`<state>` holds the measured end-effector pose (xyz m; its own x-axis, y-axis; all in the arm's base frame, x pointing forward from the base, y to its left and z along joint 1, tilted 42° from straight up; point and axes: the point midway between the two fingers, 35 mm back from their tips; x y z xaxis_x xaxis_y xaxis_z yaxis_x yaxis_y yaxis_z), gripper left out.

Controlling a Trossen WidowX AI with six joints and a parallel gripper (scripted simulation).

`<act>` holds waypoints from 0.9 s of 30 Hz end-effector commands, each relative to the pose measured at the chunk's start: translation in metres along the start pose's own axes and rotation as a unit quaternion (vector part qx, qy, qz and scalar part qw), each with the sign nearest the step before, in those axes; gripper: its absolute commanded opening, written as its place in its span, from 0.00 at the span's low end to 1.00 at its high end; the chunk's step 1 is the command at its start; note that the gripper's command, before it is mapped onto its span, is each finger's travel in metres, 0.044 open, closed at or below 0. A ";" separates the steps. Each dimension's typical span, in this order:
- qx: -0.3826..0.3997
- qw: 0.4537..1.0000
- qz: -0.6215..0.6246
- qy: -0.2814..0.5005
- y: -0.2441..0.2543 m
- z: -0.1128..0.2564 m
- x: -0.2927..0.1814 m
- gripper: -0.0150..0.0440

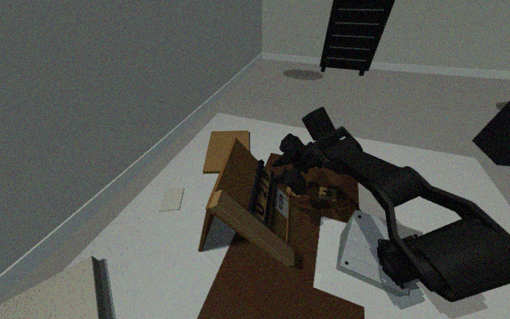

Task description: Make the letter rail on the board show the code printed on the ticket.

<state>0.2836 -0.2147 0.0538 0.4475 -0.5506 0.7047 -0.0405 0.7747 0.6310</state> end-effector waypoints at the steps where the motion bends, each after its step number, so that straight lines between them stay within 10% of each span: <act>1: 0.003 1.000 0.003 -0.001 0.000 0.003 0.000 0.75; 27: 0.002 1.000 0.003 -0.001 -0.001 0.020 -0.002 0.75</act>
<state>0.2657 -0.2193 0.0553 0.4497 -0.5517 0.7025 -0.0393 0.7735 0.6326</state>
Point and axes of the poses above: the point midway between the two fingers, 35 mm back from their tips, its own z axis back along the fingers, its own y axis across the jaws, x = y × z
